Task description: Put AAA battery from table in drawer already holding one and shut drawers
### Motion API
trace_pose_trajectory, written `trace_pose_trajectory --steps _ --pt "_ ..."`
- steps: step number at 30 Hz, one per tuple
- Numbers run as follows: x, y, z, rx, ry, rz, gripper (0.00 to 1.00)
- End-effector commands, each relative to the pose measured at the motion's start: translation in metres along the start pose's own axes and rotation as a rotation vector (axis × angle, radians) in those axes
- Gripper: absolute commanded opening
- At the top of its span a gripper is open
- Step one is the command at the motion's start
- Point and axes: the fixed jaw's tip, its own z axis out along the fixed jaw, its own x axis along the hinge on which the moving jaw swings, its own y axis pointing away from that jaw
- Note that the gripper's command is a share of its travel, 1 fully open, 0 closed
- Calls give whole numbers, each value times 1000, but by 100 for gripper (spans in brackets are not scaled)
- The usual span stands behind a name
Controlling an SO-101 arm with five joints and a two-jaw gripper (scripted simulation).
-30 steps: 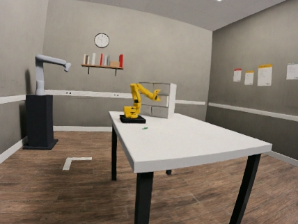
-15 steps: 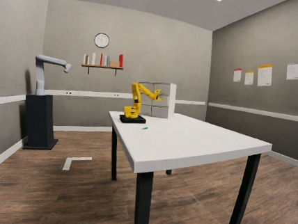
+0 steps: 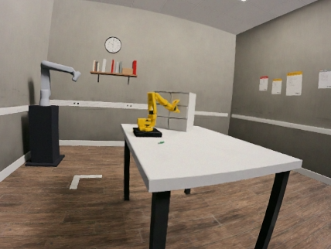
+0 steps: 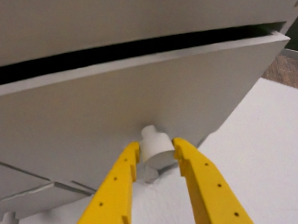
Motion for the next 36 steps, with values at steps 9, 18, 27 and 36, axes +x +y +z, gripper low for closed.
trace_pose_trajectory --steps 9,18,27,36 --pt "-3 3 5 -10 -6 -9 0" --pt "-4 4 8 -13 -6 -10 0" --pt "-4 3 6 -8 -6 -4 0" --pt "-4 1 5 -4 -6 0 0"
